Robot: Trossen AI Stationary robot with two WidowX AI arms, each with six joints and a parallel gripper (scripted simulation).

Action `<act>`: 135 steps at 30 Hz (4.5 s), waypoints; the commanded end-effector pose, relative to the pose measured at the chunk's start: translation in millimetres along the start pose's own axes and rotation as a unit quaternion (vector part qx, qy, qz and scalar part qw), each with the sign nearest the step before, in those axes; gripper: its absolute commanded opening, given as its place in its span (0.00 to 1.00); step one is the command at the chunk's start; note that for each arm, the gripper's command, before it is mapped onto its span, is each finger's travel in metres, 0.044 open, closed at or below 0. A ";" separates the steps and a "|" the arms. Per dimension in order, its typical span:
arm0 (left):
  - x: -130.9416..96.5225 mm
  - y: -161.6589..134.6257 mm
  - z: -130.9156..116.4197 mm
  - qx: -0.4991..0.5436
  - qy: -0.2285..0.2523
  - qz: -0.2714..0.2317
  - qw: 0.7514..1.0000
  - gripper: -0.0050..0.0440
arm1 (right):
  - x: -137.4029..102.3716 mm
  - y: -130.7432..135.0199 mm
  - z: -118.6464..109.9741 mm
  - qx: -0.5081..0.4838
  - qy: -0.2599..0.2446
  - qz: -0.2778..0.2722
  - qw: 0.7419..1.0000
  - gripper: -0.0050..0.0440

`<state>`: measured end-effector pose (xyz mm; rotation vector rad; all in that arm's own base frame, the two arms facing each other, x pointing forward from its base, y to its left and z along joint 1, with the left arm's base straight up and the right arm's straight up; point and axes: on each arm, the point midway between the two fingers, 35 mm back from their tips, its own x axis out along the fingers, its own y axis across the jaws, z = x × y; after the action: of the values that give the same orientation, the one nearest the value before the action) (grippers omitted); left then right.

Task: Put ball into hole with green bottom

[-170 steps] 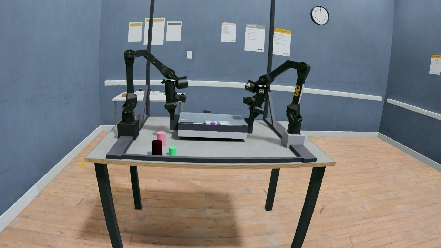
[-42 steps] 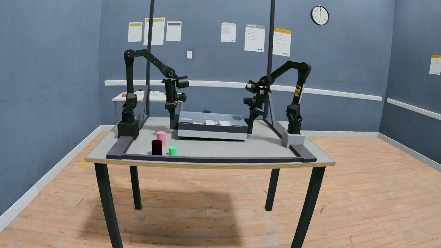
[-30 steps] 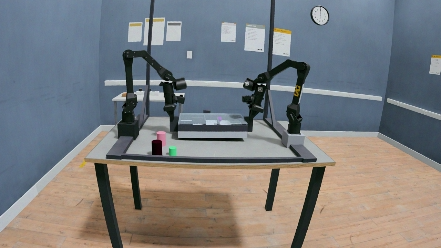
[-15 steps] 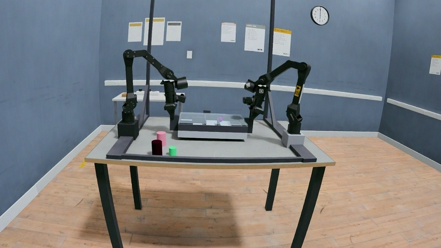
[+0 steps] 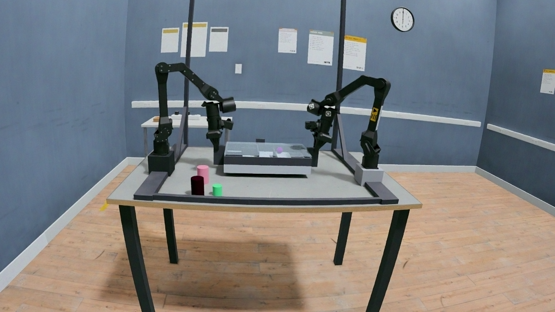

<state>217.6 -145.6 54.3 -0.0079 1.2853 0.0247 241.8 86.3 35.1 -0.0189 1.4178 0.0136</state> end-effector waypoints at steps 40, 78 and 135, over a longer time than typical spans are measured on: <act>-7.2 1.2 3.8 -0.008 -0.008 -0.029 1.000 0.00 | -9.9 1.6 11.4 0.002 -0.028 0.033 0.999 0.00; -5.4 -3.1 3.8 -0.002 -0.019 -0.008 1.000 0.00 | -8.0 3.9 9.4 -0.002 -0.010 0.005 1.000 0.00; -16.5 -7.8 14.5 -0.002 -0.002 -0.007 1.000 0.00 | 2.4 3.1 2.1 -0.001 -0.030 -0.003 1.000 0.00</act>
<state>217.2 -144.4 56.3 -0.0129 1.3012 0.0162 242.2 86.3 33.1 -0.0076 1.4009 0.0213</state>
